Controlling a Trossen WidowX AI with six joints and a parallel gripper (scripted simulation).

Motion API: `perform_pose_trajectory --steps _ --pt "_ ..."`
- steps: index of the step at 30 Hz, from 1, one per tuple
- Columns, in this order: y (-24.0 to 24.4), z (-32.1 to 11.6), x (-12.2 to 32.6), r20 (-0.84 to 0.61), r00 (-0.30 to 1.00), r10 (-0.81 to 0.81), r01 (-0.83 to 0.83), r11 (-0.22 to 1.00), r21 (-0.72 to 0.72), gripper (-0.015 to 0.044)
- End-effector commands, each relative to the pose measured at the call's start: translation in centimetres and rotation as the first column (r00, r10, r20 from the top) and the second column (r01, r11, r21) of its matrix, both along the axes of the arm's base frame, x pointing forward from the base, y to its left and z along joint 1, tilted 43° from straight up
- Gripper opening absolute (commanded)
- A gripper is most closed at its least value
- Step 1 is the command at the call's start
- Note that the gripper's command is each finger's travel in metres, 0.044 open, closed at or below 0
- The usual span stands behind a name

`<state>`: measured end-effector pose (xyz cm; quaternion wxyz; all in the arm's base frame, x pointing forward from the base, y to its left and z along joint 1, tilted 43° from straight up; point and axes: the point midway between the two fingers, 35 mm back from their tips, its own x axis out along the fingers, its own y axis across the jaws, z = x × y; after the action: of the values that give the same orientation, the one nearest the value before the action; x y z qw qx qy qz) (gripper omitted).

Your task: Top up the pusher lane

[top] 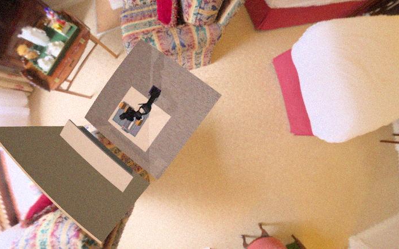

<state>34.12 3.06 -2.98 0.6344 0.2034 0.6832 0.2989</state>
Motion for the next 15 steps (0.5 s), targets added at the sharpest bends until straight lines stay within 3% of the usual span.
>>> perform_pose_trajectory --steps 1,15 --pt "0.21 0.1 0.24 0.017 1.0 0.001 -0.001 1.0 0.011 0.0" --pt "0.15 0.08 -0.02 0.017 1.0 0.001 -0.001 1.0 0.011 0.0"
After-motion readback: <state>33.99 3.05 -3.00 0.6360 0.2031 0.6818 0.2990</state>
